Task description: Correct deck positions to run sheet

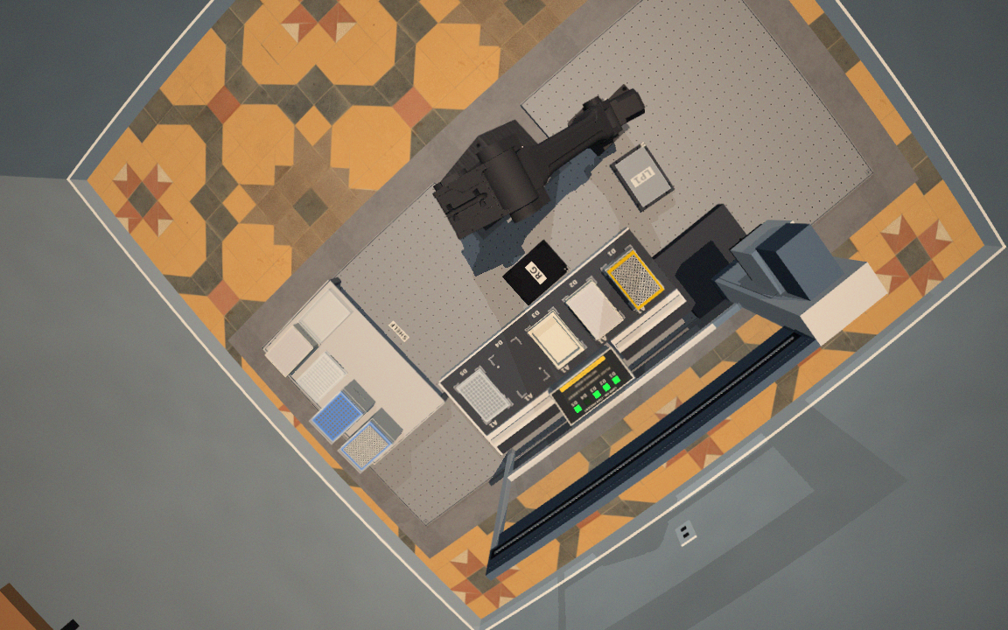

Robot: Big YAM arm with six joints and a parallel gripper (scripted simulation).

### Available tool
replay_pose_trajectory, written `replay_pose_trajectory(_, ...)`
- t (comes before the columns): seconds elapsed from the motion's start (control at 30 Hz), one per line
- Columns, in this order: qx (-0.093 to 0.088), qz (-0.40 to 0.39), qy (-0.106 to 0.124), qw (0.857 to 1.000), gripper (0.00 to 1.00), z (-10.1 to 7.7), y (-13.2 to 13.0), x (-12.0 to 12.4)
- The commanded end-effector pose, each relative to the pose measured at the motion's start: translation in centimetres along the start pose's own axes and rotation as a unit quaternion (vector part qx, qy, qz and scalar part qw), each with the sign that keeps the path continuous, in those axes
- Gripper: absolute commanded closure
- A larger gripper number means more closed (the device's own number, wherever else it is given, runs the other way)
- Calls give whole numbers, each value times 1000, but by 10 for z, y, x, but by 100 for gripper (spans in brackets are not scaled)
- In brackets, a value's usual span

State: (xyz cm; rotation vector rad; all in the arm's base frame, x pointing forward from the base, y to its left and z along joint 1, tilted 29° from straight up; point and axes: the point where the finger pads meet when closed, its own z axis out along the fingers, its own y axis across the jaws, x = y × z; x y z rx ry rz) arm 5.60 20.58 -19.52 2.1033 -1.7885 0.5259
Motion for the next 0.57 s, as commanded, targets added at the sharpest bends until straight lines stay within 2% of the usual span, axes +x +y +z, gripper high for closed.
replay_pose_trajectory(0.0,5,2,-14,1000,100,-8,-3,-20)
replay_pose_trajectory(0.53,5,2,-17,1000,100,-7,-3,-28)
